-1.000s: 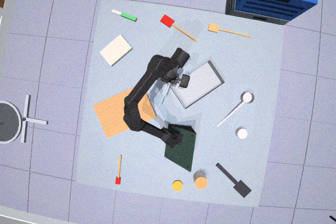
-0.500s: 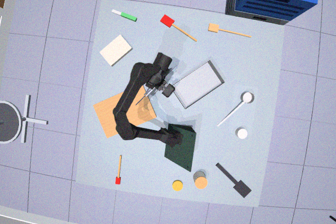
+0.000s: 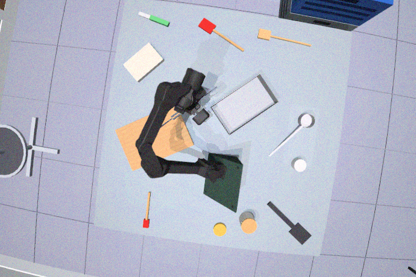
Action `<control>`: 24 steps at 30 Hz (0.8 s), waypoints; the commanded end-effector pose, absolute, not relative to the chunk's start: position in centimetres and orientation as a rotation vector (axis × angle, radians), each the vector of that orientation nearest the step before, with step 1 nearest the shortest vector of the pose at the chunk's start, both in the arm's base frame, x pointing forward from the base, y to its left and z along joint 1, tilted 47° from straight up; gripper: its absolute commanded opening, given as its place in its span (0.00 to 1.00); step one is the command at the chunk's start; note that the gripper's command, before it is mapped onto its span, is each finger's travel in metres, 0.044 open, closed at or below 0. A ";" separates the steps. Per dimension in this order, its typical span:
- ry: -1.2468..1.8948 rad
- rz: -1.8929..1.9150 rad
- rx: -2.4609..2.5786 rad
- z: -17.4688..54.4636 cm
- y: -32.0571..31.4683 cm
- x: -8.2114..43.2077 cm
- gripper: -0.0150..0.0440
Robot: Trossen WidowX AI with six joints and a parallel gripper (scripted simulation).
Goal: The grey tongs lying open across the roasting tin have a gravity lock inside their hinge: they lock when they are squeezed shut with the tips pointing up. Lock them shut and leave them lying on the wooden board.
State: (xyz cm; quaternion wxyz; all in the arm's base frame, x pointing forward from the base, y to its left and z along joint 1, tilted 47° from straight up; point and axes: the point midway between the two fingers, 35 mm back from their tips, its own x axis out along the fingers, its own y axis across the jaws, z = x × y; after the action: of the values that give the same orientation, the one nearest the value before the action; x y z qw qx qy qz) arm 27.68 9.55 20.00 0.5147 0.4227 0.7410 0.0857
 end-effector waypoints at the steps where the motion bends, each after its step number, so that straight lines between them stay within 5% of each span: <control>1: 1.787 0.128 1.086 21.3 10.3 26.4 0.00; 24: 1.843 -0.347 1.500 26.2 13.8 18.9 0.00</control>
State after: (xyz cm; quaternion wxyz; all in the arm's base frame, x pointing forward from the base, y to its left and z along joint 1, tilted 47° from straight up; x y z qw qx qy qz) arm 20.21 13.41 25.47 0.3889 0.5607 0.7232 -0.1071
